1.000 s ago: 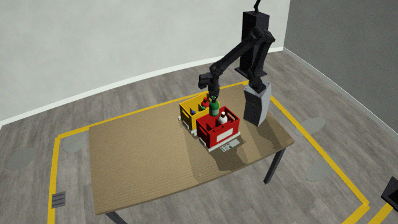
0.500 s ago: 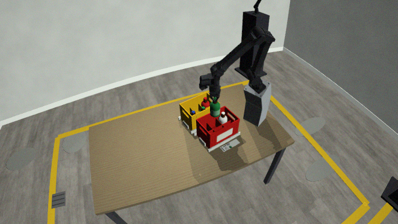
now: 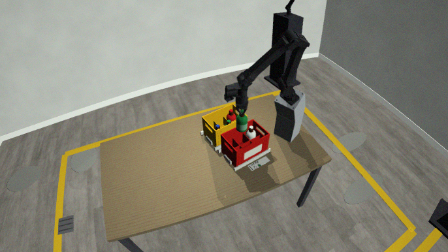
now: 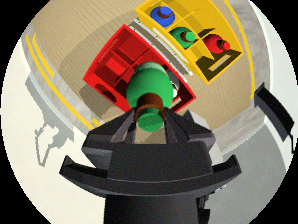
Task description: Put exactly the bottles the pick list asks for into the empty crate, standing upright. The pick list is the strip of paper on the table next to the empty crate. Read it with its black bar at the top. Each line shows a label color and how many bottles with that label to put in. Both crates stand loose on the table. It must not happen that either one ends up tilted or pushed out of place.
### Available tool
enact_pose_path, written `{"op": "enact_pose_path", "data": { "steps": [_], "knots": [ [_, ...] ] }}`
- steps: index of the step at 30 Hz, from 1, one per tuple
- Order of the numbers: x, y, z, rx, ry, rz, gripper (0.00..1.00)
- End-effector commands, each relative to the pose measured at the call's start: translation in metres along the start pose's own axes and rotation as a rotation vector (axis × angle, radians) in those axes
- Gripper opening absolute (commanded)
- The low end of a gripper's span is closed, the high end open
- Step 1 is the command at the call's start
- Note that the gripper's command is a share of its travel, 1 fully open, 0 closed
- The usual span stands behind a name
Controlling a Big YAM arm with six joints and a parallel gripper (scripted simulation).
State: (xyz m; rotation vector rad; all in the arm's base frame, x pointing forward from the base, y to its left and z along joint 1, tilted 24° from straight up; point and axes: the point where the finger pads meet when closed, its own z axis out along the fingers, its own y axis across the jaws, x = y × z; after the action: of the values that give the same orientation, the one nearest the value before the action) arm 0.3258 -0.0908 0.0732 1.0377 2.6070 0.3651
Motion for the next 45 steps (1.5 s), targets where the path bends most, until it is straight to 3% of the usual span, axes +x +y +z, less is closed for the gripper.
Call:
{"op": "enact_pose_path", "data": {
  "steps": [1, 42, 45],
  "knots": [
    [-0.0084, 0.0094, -0.0112, -0.019, -0.05, -0.015, 0.0],
    [-0.0125, 0.0054, -0.0085, -0.021, -0.06, -0.018, 0.0],
    [-0.0106, 0.0047, -0.005, -0.015, -0.04, -0.01, 0.0]
  ]
}}
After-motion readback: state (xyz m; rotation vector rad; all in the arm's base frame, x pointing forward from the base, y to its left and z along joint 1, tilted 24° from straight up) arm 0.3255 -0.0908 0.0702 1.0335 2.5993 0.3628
